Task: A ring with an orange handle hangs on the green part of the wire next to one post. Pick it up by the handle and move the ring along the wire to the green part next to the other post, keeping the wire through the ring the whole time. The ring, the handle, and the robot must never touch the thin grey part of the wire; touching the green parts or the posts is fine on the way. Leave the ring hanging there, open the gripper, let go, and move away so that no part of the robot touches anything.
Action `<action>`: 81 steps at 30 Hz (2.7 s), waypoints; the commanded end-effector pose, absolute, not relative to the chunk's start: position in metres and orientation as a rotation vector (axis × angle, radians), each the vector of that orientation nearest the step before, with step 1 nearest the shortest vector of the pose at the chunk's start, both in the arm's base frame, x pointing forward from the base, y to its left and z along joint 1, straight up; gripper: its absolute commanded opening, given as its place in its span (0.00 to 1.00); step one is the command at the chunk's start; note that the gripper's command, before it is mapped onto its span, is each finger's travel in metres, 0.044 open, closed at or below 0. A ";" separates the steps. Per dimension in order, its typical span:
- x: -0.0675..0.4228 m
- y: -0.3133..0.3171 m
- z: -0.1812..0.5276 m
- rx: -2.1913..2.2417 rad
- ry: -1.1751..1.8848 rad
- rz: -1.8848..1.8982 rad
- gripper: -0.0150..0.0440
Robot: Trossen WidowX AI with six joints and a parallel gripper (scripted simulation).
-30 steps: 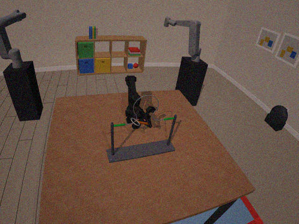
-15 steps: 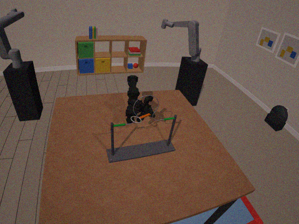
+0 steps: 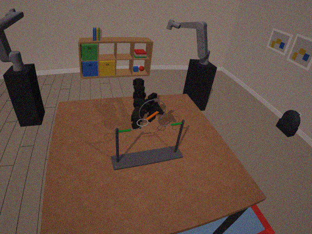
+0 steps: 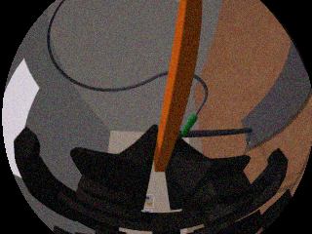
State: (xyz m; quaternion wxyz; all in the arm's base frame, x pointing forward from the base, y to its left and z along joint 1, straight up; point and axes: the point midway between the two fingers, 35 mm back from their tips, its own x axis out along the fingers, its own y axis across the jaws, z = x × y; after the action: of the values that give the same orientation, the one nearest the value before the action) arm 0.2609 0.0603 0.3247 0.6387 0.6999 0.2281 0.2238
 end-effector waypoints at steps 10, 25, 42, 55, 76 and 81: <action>0.260 0.050 0.367 1.831 0.493 0.584 0.00; 0.260 0.036 0.392 1.936 0.491 0.611 0.00; 0.261 0.036 0.393 1.801 0.533 0.555 0.00; 0.261 0.038 0.386 1.632 0.567 0.491 0.00; 0.261 0.038 0.373 1.355 0.601 0.391 0.00; 0.261 0.038 0.370 1.290 0.607 0.367 0.00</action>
State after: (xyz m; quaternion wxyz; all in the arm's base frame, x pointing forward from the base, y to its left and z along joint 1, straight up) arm 0.2602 0.0380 0.3703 0.7300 0.6019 0.2752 0.1705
